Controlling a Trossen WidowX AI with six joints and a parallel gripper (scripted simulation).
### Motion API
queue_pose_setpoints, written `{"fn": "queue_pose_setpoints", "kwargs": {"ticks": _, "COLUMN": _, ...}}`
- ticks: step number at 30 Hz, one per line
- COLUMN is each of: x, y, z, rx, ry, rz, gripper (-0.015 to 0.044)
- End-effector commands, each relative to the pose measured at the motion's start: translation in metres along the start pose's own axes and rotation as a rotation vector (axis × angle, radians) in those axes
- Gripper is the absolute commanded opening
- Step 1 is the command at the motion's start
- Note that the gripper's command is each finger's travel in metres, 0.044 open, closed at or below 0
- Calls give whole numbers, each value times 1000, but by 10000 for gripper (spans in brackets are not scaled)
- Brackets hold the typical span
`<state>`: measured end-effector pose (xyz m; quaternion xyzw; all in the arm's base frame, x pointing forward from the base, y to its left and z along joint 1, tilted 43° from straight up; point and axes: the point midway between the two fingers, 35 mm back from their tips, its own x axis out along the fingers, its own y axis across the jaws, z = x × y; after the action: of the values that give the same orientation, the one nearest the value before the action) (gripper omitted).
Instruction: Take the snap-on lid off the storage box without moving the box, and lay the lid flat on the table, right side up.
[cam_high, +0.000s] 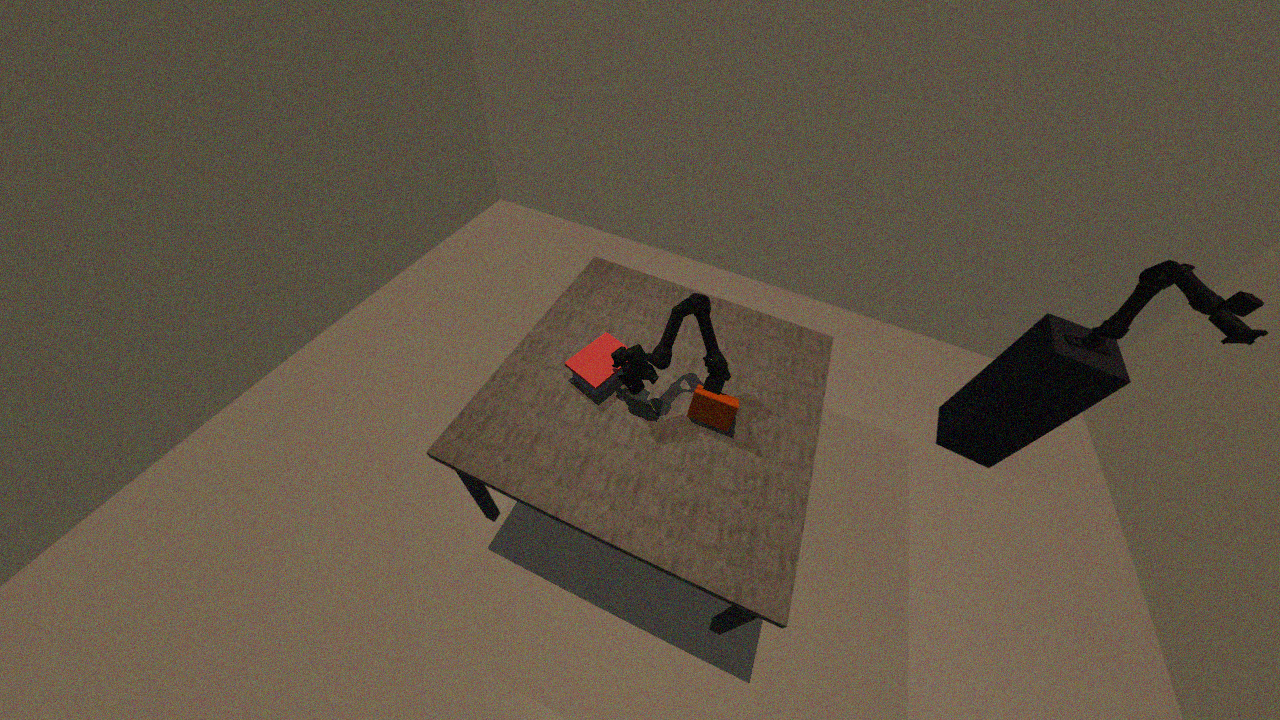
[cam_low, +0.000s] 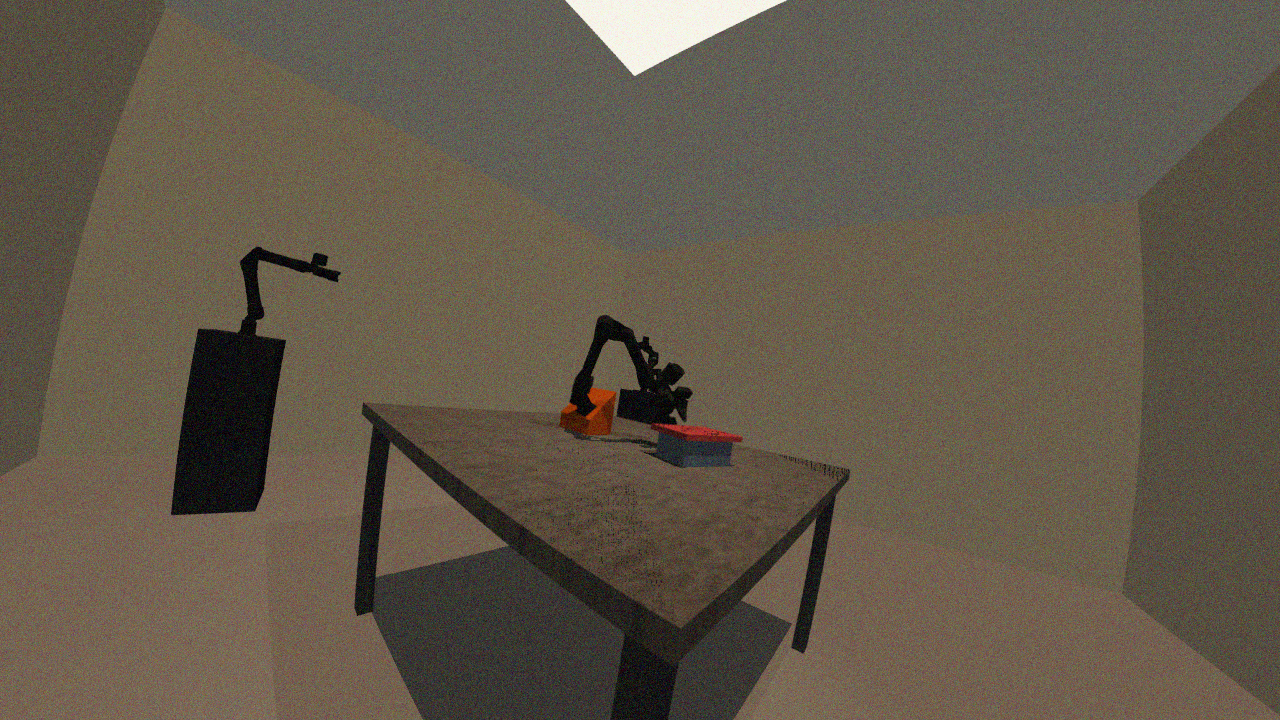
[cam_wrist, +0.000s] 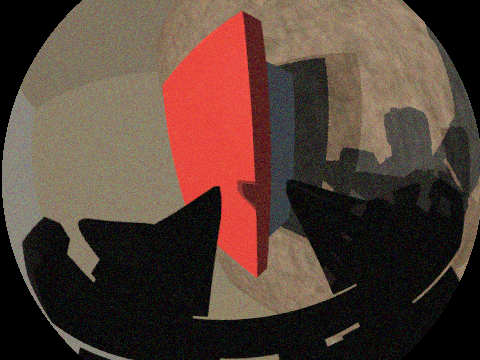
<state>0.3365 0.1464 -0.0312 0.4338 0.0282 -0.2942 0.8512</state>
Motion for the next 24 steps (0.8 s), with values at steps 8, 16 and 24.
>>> {"fn": "queue_pose_setpoints", "kwargs": {"ticks": 8, "x": 11, "y": -1, "z": 3, "rx": -11, "ry": -2, "rz": 7, "gripper": 183}}
{"fn": "queue_pose_setpoints", "kwargs": {"ticks": 16, "x": 11, "y": -1, "z": 3, "rx": -11, "ry": -2, "rz": 7, "gripper": 110}}
{"fn": "queue_pose_setpoints", "kwargs": {"ticks": 24, "x": 11, "y": -1, "z": 3, "rx": -11, "ry": -2, "rz": 7, "gripper": 0}}
